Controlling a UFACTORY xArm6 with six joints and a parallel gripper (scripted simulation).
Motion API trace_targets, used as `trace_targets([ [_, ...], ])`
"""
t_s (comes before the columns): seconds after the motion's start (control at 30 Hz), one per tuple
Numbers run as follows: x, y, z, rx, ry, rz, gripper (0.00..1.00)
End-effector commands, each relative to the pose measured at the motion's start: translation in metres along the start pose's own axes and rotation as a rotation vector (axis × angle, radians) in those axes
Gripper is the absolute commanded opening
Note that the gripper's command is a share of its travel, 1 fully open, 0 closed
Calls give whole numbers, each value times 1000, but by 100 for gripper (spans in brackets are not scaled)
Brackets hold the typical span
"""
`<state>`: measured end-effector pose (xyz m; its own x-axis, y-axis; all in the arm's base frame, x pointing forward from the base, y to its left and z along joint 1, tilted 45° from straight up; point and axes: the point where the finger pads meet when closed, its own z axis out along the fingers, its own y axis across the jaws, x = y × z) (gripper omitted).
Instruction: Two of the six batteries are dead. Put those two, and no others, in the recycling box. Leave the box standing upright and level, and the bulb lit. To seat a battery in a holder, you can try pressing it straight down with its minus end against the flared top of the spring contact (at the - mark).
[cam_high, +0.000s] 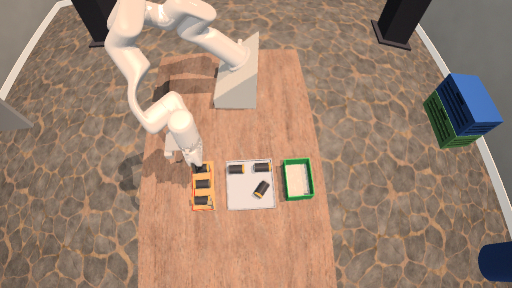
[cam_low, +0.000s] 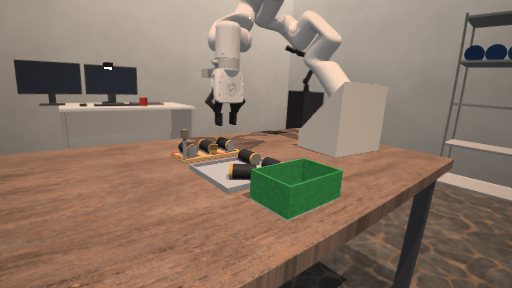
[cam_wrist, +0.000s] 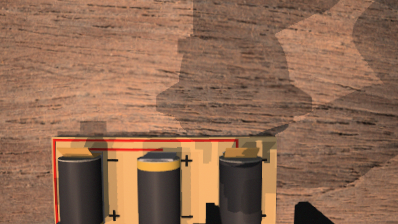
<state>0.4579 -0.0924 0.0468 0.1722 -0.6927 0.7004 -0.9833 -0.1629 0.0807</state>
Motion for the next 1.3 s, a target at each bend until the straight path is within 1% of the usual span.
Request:
trace_targets([
  [0.0, 0, -1, -1, 3, 0, 1, 51],
  [0.4, 0, -1, -2, 3, 0, 1, 51],
  [0.47, 0, -1, -11, 3, 0, 1, 51],
  [0.6, 0, -1, -47, 3, 0, 1, 51],
  [0.9, -2, -1, -51, 3, 0, 1, 51],
  [1.0, -16, -2, -51, 3, 0, 1, 51],
  [1.07, -34, -2, -51, 3, 0, 1, 51],
  [1.17, -74, -3, -51, 3, 0, 1, 51],
  [1.23, -74, -3, -51, 3, 0, 1, 51],
  [1.27, -89, -4, -51, 3, 0, 1, 51],
])
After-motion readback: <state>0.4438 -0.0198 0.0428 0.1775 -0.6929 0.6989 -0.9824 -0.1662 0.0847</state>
